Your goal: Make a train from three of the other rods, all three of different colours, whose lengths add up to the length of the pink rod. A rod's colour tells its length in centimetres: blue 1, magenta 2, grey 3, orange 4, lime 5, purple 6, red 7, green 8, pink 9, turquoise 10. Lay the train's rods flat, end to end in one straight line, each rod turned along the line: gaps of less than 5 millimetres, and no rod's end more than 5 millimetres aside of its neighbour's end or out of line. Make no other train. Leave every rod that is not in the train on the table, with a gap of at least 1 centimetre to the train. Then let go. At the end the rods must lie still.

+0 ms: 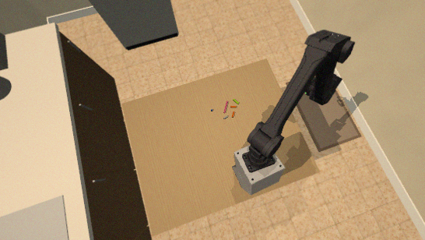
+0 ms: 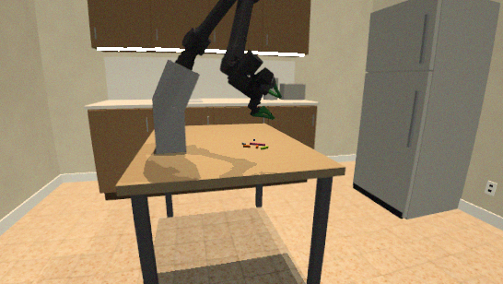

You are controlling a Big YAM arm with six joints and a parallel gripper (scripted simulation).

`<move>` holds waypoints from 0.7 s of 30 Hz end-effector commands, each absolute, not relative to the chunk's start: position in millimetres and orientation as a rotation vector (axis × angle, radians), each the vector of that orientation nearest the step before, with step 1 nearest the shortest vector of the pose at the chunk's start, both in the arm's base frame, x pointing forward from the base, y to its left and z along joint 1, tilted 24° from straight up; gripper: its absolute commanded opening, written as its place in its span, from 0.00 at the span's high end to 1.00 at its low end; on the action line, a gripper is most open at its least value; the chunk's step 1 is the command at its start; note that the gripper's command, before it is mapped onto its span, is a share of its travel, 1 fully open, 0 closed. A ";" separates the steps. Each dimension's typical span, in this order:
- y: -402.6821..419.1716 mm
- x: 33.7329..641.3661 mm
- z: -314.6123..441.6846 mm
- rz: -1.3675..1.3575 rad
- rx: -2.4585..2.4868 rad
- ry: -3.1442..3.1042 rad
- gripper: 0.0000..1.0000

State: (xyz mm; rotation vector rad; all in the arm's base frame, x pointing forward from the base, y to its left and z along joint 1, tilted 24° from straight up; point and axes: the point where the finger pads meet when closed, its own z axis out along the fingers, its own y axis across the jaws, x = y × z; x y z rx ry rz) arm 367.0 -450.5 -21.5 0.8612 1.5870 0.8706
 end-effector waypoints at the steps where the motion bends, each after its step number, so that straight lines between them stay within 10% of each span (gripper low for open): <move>1: -453.3 366.4 -17.4 0.862 0.855 1.585 0.00; 21: -451.1 377.0 -9.5 0.840 0.815 1.603 0.00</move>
